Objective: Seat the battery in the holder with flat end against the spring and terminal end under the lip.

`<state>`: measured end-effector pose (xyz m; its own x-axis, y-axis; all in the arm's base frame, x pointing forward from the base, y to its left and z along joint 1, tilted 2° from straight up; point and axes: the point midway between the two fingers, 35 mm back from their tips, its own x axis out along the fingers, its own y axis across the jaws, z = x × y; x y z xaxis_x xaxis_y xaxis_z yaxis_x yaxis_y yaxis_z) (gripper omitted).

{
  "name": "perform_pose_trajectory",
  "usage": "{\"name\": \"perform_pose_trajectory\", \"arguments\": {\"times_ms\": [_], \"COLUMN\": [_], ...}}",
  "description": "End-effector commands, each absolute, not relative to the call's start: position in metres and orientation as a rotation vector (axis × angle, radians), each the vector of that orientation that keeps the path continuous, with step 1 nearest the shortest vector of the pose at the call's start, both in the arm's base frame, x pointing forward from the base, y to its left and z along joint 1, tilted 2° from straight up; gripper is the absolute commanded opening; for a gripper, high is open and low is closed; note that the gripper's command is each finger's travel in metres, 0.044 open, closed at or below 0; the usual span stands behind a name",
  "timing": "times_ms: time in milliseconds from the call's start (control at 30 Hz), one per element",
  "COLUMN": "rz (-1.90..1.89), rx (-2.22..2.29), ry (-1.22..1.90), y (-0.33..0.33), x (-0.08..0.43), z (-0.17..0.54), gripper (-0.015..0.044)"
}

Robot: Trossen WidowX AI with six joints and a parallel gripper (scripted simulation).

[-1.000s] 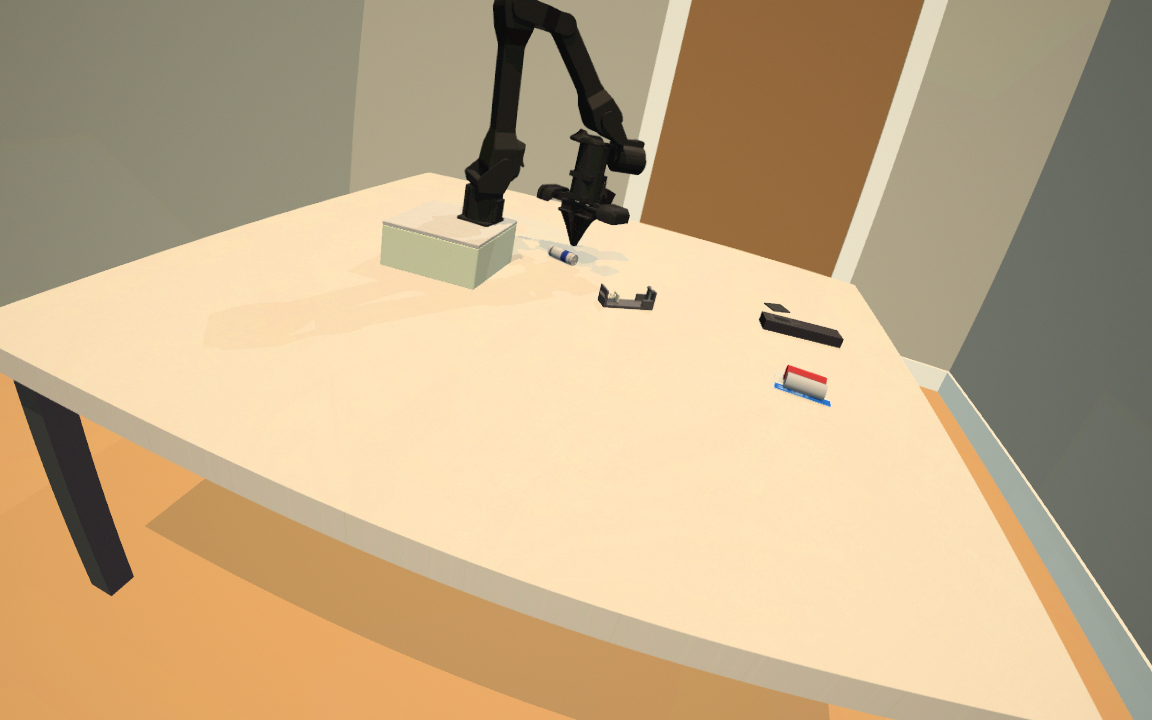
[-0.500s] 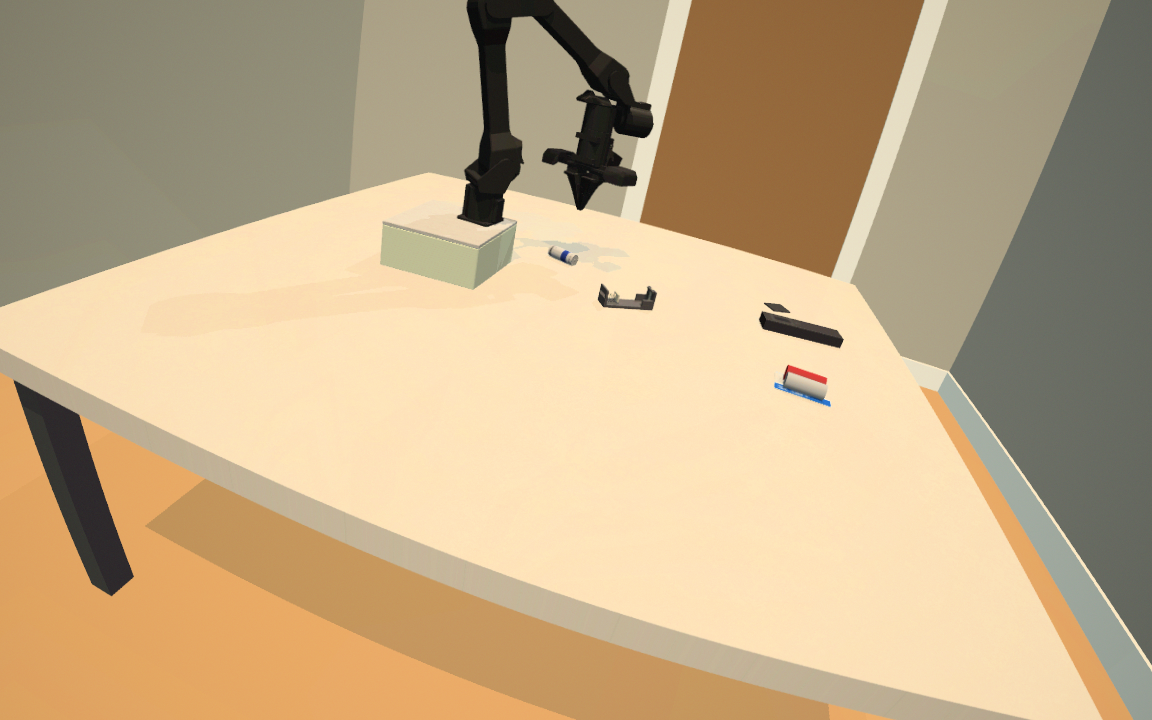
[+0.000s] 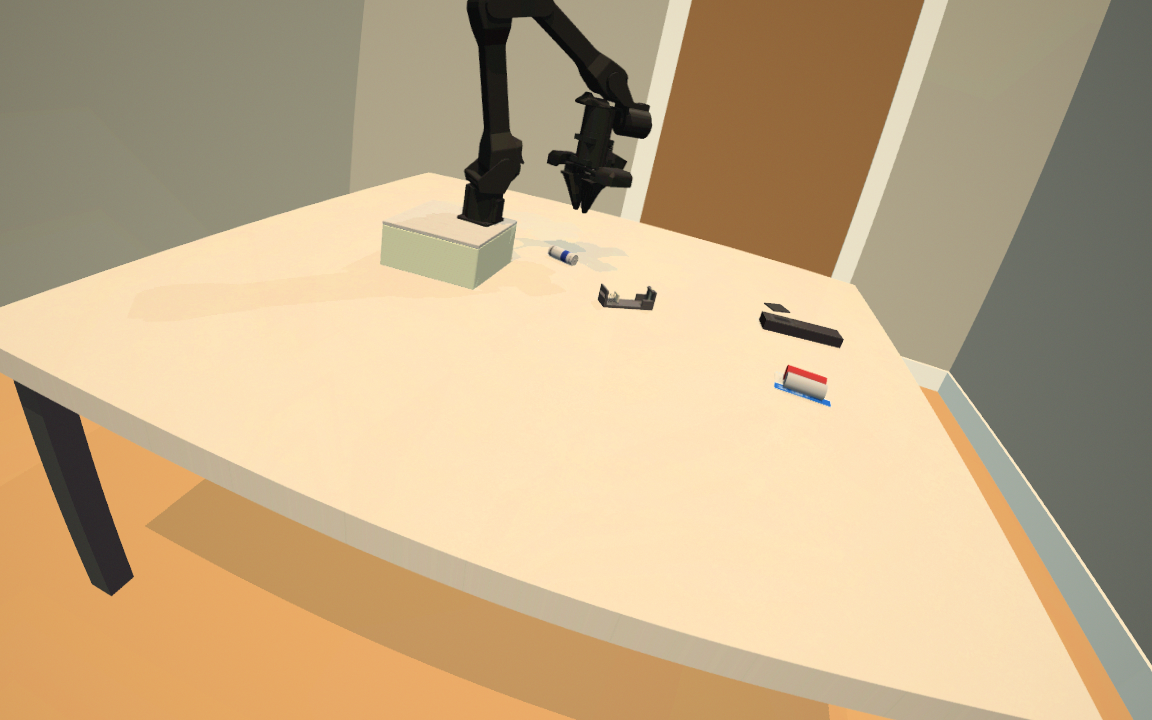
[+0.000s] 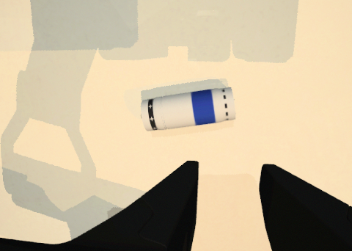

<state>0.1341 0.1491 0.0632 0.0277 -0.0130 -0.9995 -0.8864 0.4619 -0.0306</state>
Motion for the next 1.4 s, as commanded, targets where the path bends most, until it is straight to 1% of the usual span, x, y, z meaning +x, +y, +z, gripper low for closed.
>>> {"name": "perform_pose_trajectory", "arguments": {"times_ms": [0,33,67,333,400,1133,1367], "rz": [0.551,0.482,0.413,-0.142,-0.227,-0.241,-0.241], "rx": [-0.595,-0.523,-0.452,0.122,0.211,0.225,0.225], "ry": [1.483,1.499,1.513,1.543,1.535,1.534,1.534], "y": [0.150,0.150,0.151,0.153,0.153,0.153,0.153], "x": [0.129,0.128,0.127,0.118,0.117,0.117,0.118], "z": [0.045,0.042,0.038,0.011,0.007,0.006,-0.004], "gripper": [0.0210,0.0236,0.0240,0.0240,0.0240,0.0240,0.0240]}}
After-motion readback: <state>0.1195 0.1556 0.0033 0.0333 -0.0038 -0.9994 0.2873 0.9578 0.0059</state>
